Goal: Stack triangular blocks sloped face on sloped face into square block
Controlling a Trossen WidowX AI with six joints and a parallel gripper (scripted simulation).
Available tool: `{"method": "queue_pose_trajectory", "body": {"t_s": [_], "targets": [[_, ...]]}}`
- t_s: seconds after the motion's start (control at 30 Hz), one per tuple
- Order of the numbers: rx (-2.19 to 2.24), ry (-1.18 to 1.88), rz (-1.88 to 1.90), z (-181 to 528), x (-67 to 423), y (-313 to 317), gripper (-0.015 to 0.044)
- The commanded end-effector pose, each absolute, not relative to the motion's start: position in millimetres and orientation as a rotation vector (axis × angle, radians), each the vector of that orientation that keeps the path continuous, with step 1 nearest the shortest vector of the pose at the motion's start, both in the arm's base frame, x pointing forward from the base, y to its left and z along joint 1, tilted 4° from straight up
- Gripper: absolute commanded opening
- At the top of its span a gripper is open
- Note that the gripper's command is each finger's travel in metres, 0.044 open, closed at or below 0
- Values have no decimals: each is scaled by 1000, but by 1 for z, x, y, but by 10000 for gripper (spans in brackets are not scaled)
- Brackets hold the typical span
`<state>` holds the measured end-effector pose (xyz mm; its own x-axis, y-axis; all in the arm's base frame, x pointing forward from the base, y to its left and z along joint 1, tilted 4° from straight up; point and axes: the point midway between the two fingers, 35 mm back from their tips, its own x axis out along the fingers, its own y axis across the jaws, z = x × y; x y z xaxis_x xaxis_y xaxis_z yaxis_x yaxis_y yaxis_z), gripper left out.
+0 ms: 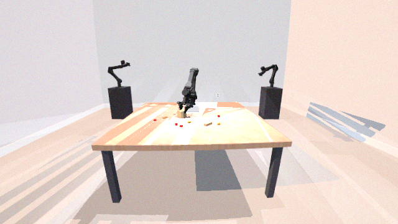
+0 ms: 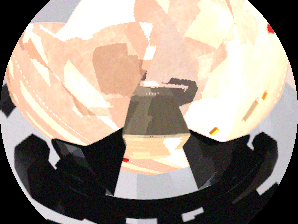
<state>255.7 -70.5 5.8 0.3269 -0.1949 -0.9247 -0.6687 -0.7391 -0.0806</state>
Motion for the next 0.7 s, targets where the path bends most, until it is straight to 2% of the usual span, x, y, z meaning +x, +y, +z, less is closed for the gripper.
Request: {"method": "queue_pose_trajectory", "body": {"t_s": [0.0,0.67], "targets": [[-2148,751,1402,6,256,-70,0],[-2146,749,1403,4,257,-70,0]]}}
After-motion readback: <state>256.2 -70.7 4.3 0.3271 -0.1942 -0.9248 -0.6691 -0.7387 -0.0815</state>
